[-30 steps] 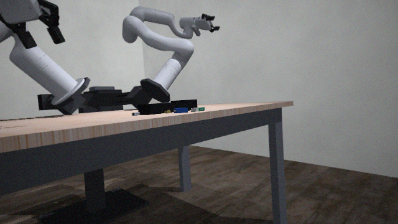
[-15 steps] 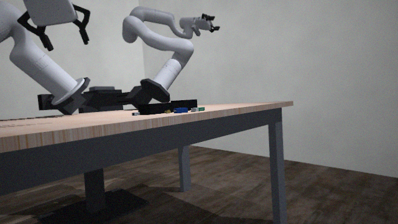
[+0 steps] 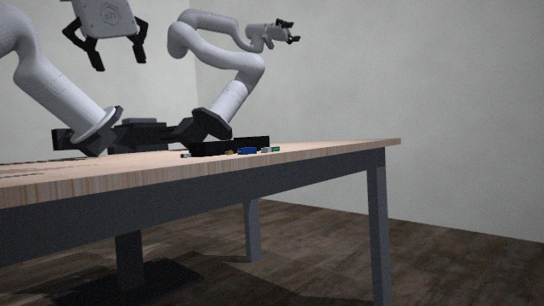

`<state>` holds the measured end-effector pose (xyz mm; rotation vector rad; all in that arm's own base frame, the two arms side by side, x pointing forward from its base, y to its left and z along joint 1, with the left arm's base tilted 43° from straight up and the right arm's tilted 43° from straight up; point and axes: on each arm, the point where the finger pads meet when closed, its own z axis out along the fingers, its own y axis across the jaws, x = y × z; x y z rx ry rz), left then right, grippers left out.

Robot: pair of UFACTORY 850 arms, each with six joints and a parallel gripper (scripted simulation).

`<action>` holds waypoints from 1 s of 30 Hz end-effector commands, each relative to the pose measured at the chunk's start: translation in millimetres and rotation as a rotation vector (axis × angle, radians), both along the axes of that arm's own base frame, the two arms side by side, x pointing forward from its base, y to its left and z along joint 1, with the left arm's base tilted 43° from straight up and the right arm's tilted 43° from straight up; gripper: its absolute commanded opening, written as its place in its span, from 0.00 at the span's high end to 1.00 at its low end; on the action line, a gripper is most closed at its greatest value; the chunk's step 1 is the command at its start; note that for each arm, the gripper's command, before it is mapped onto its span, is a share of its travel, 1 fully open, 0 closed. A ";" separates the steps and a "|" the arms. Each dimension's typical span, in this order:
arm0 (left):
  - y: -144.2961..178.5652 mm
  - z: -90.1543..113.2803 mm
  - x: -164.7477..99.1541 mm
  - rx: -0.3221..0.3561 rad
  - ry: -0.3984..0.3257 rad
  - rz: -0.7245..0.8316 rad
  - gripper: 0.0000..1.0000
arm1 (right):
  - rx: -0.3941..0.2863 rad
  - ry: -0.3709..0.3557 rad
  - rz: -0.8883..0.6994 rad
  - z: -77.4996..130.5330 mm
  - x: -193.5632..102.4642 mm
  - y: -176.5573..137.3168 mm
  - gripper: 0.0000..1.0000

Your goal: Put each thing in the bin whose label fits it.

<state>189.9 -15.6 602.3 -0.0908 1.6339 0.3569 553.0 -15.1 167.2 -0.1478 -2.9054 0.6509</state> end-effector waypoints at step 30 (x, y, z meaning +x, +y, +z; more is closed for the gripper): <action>-0.4 0.7 -0.2 0.001 -0.001 0.000 0.00 | 0.082 0.543 1.050 -76.8 -11.7 87.1 0.00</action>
